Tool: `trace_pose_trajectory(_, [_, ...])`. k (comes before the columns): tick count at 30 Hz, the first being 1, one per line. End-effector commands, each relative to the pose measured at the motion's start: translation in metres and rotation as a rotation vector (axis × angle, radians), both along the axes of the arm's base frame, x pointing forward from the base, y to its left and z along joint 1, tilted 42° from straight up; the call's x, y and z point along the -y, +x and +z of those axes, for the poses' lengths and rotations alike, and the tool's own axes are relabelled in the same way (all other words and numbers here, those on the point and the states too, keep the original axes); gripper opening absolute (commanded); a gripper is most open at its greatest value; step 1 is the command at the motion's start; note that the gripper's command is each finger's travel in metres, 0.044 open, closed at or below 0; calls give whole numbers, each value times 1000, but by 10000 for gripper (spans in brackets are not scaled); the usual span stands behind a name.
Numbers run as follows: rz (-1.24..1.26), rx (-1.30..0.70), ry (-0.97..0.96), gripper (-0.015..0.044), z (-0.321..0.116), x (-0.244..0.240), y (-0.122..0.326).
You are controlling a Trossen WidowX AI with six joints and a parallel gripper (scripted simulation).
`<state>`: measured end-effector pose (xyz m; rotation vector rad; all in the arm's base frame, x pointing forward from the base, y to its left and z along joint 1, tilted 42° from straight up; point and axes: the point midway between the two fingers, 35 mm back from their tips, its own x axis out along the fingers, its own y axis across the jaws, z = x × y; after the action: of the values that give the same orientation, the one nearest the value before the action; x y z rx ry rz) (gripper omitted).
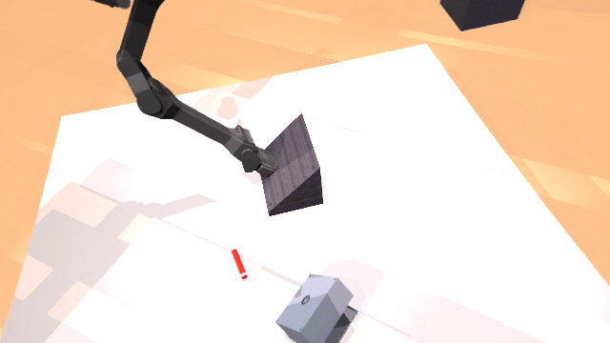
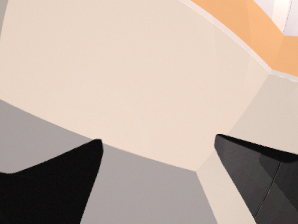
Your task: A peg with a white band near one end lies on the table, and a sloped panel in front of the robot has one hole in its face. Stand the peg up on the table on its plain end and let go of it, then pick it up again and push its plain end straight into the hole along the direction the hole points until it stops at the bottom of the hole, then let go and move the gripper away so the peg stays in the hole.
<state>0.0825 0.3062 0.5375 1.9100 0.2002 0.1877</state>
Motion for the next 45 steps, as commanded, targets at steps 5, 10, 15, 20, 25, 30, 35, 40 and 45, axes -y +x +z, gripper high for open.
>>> trace_pose_trajectory(5, [-41, 65, -69, 440, 0, -2, 12])
trace_pose_trajectory(10, [-99, 124, -213, 440, -3, -9, 30])
trace_pose_trajectory(15, [-137, 195, -336, 440, -3, -15, 45])
trace_pose_trajectory(20, [-157, 226, -409, 440, -5, -19, 55])
trace_pose_trajectory(25, [-192, 260, -521, 440, -9, -24, 72])
trace_pose_trajectory(30, [-225, 291, -656, 440, -17, -30, 94])
trace_pose_trajectory(35, [-254, 300, -827, 440, -31, -34, 118])
trace_pose_trajectory(40, [-273, 297, -997, 440, -48, -35, 144])
trace_pose_trajectory(45, [-282, 279, -1160, 440, -68, -33, 169])
